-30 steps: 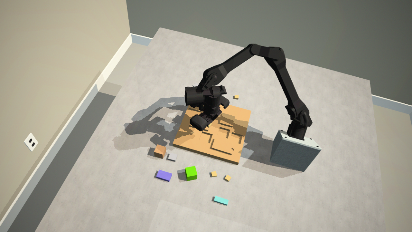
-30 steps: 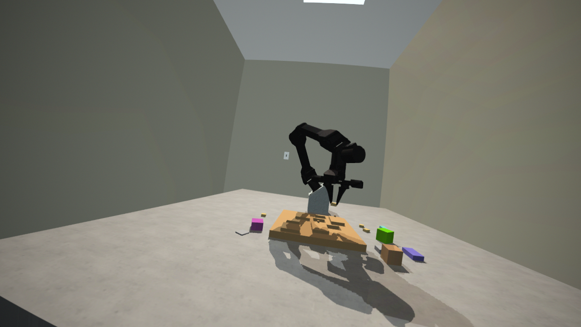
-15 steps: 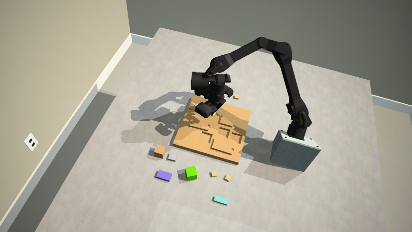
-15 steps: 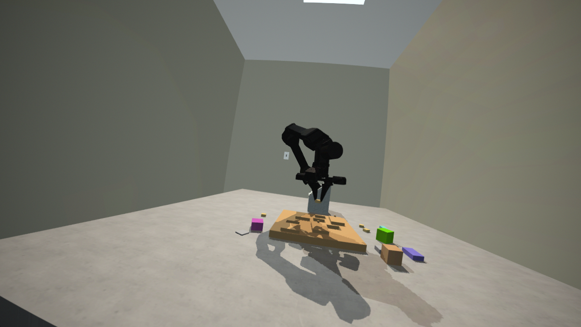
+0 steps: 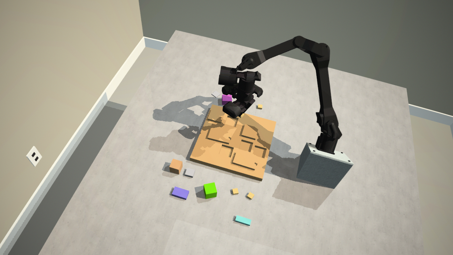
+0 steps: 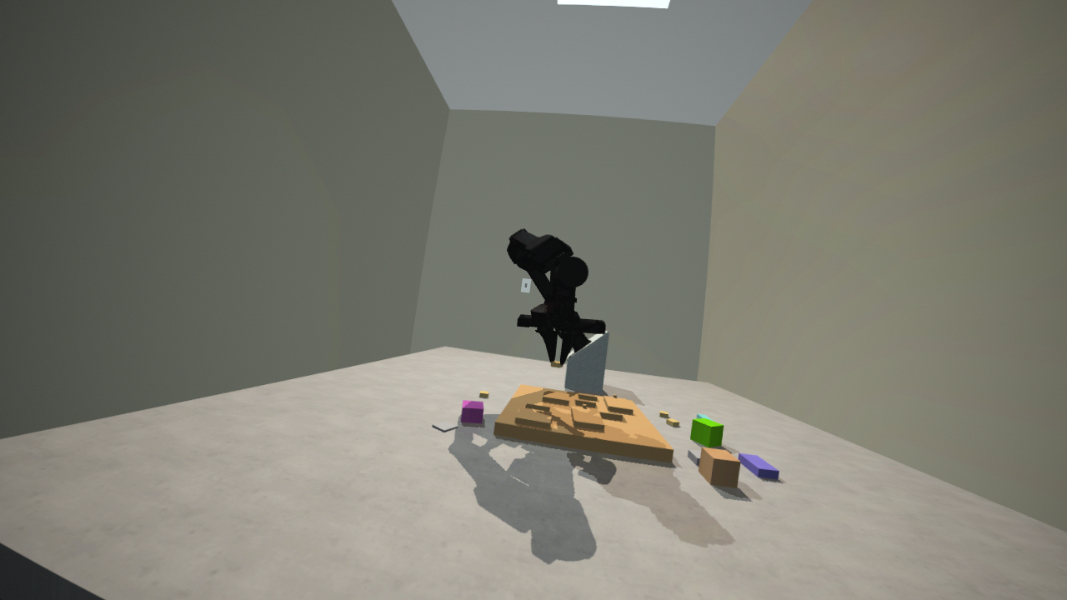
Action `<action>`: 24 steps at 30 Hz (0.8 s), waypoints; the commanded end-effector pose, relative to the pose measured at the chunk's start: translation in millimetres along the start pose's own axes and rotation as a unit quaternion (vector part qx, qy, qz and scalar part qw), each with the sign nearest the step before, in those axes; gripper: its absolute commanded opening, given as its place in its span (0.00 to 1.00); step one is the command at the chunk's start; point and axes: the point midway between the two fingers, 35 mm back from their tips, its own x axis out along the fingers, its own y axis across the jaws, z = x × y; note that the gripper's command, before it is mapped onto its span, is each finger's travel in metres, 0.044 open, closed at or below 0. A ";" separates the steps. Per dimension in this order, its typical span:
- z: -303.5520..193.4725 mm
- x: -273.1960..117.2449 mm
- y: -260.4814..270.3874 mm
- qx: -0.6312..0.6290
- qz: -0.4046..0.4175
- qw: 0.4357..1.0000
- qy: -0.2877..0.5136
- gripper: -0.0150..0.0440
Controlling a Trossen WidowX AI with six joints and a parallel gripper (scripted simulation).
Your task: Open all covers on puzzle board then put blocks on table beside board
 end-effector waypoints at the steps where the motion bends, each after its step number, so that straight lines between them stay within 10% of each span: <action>1: 1.8 -1.0 -15.7 0.001 0.000 1.000 -0.002 0.39; 24: -6.5 -3.1 -106.5 0.001 -0.004 1.000 -0.006 0.39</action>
